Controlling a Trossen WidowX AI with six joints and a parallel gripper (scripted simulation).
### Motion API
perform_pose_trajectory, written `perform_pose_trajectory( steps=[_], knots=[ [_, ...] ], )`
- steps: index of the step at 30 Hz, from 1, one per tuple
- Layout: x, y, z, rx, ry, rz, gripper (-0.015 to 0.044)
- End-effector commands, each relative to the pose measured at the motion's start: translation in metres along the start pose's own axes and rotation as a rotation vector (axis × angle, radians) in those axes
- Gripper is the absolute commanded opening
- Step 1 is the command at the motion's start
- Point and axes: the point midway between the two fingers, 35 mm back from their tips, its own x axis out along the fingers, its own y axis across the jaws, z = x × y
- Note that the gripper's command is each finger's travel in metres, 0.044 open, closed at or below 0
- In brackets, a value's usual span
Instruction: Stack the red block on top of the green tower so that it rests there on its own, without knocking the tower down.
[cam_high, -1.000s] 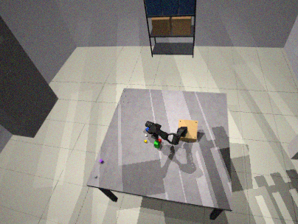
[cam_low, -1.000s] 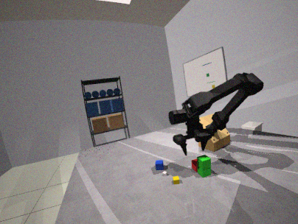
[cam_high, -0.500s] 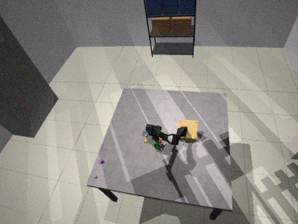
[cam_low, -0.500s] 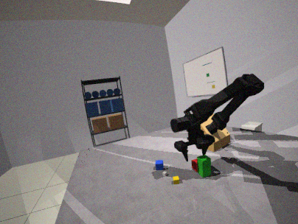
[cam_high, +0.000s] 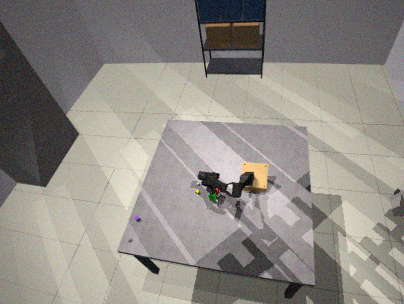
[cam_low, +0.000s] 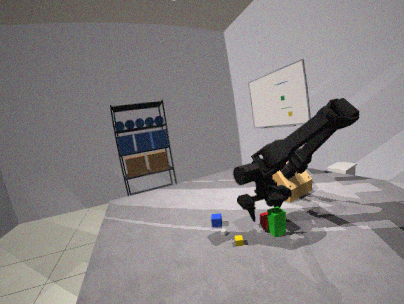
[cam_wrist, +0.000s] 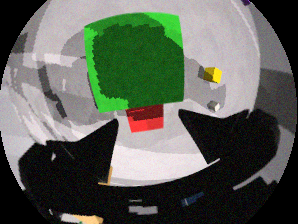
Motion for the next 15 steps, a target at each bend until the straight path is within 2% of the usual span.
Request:
perform_pose_trajectory(
  steps=[1,15],
  knots=[
    [0.008,0.003,-0.001,0.012,-0.003,0.008,0.044],
    [0.021,0.005,-0.001,0.012,-0.006,0.009,0.044]
  ],
)
